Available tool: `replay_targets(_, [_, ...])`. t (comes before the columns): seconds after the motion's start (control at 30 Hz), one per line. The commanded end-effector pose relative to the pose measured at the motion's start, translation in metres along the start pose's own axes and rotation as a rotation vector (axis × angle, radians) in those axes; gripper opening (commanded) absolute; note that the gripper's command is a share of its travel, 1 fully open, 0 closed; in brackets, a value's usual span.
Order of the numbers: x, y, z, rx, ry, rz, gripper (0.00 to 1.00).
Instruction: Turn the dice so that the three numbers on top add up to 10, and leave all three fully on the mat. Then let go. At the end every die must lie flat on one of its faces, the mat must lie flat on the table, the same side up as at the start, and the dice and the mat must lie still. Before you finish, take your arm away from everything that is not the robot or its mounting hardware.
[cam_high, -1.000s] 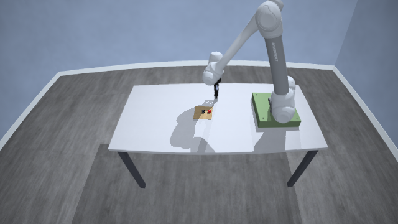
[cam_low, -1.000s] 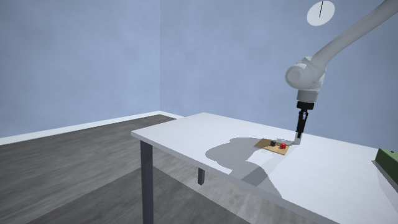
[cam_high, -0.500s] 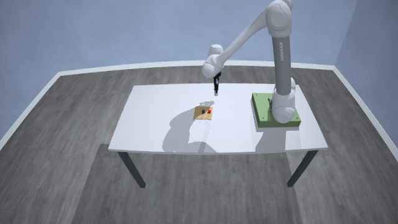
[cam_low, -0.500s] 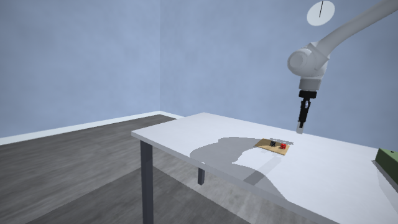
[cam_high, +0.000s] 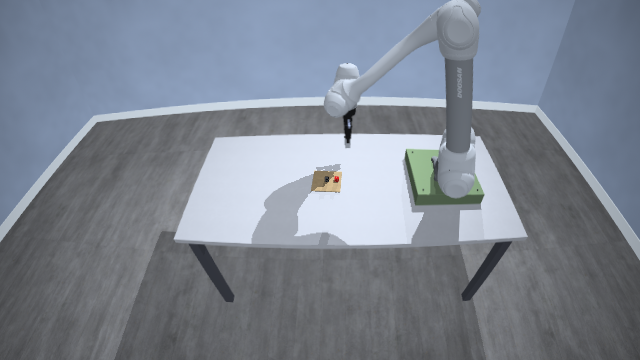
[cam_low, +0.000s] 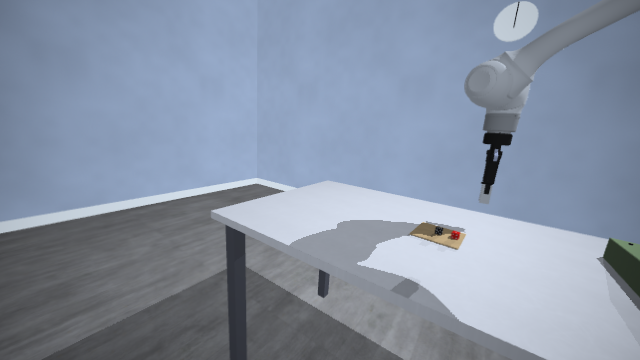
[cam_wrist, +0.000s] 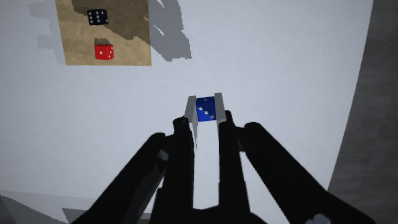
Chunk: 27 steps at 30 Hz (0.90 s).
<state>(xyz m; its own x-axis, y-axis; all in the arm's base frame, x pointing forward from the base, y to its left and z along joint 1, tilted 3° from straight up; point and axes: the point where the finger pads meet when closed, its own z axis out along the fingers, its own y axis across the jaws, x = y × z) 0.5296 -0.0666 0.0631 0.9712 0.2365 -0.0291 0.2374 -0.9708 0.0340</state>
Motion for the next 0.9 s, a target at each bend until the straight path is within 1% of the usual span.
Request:
replay_targets(0.0, [0.002, -0.001, 0.0, 0.0, 0.0, 0.001, 0.09])
replay_targets(0.03, [0.011, -0.005, -0.001, 0.0, 0.0, 0.005, 0.09])
replay_targets(0.1, [0.011, -0.005, -0.001, 0.0, 0.0, 0.005, 0.09])
replay_targets(0.13, [0.029, -0.016, -0.002, 0.0, 0.0, 0.015, 0.09])
replay_targets(0.17, [0.057, -0.033, -0.004, 0.0, 0.0, 0.028, 0.09])
replay_targets(0.2, [0.057, -0.033, -0.004, 0.0, 0.0, 0.028, 0.09])
replay_targets(0.23, [0.08, -0.05, -0.005, 0.0, 0.0, 0.045, 0.09])
replay_targets(0.27, [0.088, -0.056, -0.005, 0.0, 0.0, 0.045, 0.09])
replay_targets(0.33, [0.088, -0.056, -0.005, 0.0, 0.0, 0.045, 0.09])
replay_targets(0.37, [0.118, -0.081, -0.005, 0.0, 0.0, 0.061, 0.09])
replay_targets(0.43, [0.119, -0.081, -0.005, 0.0, 0.0, 0.061, 0.09])
replay_targets(0.47, [0.143, -0.106, -0.005, 0.0, 0.0, 0.075, 0.09])
replay_targets(0.53, [0.143, -0.106, -0.005, 0.0, 0.0, 0.075, 0.09])
replay_targets(0.57, [0.159, -0.123, -0.005, 0.0, 0.0, 0.084, 0.09])
replay_targets(0.67, [0.159, -0.123, -0.005, 0.0, 0.0, 0.084, 0.09])
replay_targets(0.7, [0.166, -0.132, -0.005, 0.0, 0.0, 0.088, 0.09])
replay_targets(0.73, [0.168, -0.133, -0.005, 0.0, 0.0, 0.089, 0.09])
replay_targets(0.87, [0.168, -0.133, -0.005, 0.0, 0.0, 0.089, 0.09])
